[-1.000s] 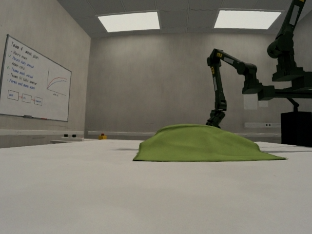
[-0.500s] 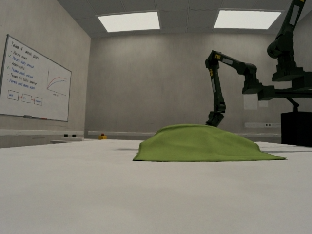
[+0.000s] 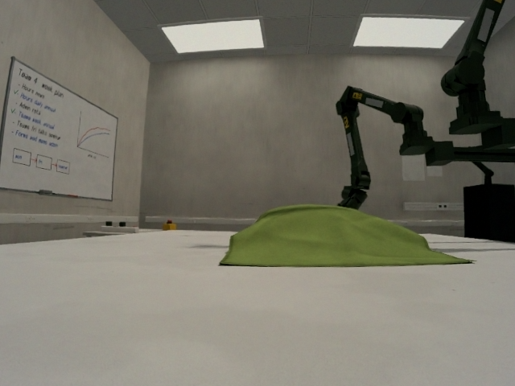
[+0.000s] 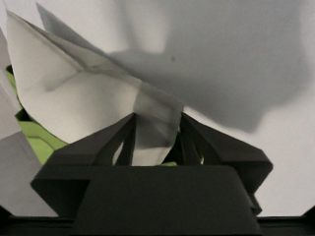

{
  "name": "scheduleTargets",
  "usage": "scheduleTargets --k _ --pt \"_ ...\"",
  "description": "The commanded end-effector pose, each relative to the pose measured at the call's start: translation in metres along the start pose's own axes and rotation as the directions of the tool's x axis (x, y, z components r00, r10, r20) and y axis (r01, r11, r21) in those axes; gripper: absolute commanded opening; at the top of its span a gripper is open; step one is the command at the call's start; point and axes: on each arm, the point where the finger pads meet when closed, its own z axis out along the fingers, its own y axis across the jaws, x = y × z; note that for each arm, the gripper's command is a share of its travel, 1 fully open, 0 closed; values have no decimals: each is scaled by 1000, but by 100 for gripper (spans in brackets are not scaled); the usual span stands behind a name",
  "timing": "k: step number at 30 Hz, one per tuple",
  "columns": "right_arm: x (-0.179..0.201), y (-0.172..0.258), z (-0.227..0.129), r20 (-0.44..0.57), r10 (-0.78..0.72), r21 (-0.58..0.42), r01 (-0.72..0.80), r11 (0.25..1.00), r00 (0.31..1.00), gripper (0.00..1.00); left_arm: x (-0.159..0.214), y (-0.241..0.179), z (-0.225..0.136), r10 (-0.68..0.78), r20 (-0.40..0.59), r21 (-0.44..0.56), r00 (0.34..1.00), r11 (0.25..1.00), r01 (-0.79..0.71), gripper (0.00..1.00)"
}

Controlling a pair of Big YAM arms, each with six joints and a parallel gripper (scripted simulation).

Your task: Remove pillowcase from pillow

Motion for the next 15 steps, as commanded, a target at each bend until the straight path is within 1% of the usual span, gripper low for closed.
scheduleTargets --k 1,4,5,7,8,10,11,13,14,15 --pt "-2 4 3 8 3 -5 -3 1000 1000 40 -40 3 5 0 54 -4 999 1000 0 100" --pt "-6 3 2 15 4 -6 -4 1000 1000 40 -40 3 5 0 54 -4 999 1000 0 100" --pt "2 1 -1 6 18 -1 -18 1000 1000 35 -40 3 5 0 54 -4 999 1000 0 100" --pt "6 -1 -2 0 26 1 -26 1000 1000 35 -40 3 5 0 54 -4 999 1000 0 100" --pt "2 0 -1 5 22 0 -22 1000 1000 31 -40 3 5 0 54 -4 999 1000 0 100" --pt "0 0 -1 7 20 -1 -20 1000 1000 31 -40 3 5 0 54 -4 999 1000 0 100" --pt "0 0 -1 7 20 -1 -20 1000 1000 27 -40 3 5 0 54 -4 999 1000 0 100" --pt "0 0 -1 7 17 -2 -17 1000 1000 27 -40 3 5 0 54 -4 999 1000 0 100" --pt "0 0 -1 7 17 -2 -17 1000 1000 22 -40 3 5 0 54 -4 999 1000 0 100" --pt "0 0 -1 7 17 -2 -17 1000 1000 22 -40 3 5 0 54 -4 999 1000 0 100"
